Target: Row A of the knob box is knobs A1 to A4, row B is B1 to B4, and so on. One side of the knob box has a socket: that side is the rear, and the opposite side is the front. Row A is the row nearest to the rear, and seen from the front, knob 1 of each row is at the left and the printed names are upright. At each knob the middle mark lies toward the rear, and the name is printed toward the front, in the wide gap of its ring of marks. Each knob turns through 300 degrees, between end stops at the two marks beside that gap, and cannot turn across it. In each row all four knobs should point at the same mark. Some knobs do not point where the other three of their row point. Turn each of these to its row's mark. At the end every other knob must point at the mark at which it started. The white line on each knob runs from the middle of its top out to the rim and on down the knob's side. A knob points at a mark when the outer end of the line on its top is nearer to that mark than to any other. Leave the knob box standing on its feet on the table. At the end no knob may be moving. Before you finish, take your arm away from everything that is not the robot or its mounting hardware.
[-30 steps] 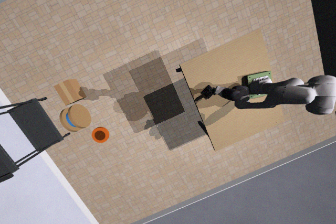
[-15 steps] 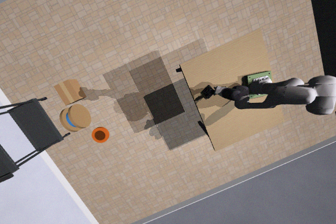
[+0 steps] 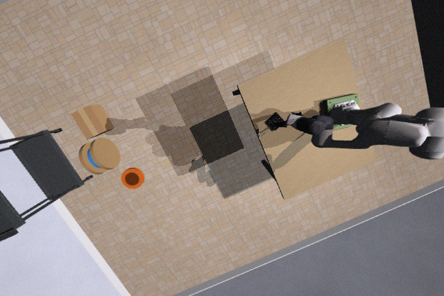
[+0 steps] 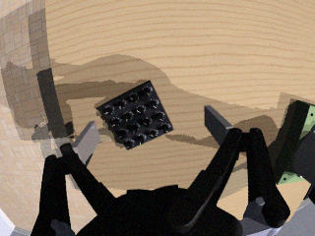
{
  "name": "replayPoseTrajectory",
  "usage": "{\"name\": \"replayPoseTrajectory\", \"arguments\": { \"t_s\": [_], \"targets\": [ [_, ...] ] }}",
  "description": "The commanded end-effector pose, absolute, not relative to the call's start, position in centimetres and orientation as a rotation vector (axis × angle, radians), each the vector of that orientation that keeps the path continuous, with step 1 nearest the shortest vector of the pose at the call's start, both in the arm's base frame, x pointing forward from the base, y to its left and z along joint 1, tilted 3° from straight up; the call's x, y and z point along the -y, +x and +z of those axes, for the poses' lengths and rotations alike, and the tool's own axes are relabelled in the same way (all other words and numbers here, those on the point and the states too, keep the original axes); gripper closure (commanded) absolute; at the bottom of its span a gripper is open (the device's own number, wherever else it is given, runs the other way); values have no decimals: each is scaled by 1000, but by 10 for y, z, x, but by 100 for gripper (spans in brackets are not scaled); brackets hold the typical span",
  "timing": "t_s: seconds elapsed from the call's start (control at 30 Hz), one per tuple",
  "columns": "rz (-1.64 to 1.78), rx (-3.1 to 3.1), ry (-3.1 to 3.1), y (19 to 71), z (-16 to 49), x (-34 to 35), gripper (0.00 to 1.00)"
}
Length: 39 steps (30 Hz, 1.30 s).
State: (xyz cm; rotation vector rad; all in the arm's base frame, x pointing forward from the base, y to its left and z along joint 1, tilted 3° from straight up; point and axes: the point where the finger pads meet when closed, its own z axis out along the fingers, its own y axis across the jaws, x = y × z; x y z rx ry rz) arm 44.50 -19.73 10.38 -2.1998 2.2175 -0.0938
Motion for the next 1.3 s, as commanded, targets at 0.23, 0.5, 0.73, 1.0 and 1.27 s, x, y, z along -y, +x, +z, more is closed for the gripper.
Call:
{"name": "replayPoseTrajectory", "arguments": {
  "t_s": [0.23,0.5,0.73,1.0,1.27],
  "targets": [
    [-64,-2165,-2242,439,159,192,0],
    [-64,-2165,-2242,438,166,192,0],
    [-64,-2165,-2242,438,166,192,0],
    [-64,-2165,-2242,438,166,192,0],
    [-64,-2165,-2242,438,166,192,0]
  ]
}}
